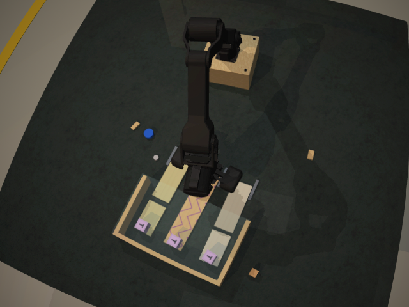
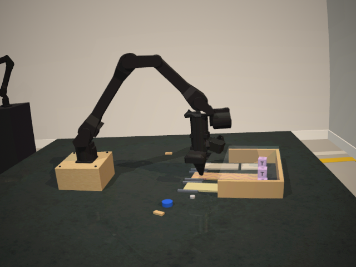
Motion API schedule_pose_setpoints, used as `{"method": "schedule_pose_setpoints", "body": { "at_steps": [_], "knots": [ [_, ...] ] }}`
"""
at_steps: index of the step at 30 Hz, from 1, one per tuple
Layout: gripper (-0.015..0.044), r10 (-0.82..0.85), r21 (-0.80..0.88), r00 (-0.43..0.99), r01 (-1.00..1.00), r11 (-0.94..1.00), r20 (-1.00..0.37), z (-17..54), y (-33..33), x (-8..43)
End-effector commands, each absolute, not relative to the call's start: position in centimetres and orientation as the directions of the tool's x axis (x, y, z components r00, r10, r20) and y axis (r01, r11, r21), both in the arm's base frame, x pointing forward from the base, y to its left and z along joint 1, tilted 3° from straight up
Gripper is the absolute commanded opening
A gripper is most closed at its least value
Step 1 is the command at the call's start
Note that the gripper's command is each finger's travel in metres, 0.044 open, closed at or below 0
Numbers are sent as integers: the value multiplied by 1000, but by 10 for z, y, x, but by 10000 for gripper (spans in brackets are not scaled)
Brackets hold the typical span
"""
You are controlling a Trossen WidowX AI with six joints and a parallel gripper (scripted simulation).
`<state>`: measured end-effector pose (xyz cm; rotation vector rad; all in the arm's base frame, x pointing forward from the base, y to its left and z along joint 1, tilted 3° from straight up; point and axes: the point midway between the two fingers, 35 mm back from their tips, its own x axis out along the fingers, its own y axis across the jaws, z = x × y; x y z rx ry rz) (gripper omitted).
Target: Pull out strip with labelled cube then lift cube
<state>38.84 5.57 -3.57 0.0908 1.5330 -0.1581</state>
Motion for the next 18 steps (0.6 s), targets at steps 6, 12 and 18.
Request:
{"method": "schedule_pose_setpoints", "body": {
  "at_steps": [6, 12, 18],
  "knots": [
    [0, -41, -37, 26, 154, 987, -999, -38, 56, 387],
    [0, -41, -37, 26, 154, 987, -999, -39, 56, 387],
    [0, -41, -37, 26, 154, 987, -999, -39, 56, 388]
  ]
}}
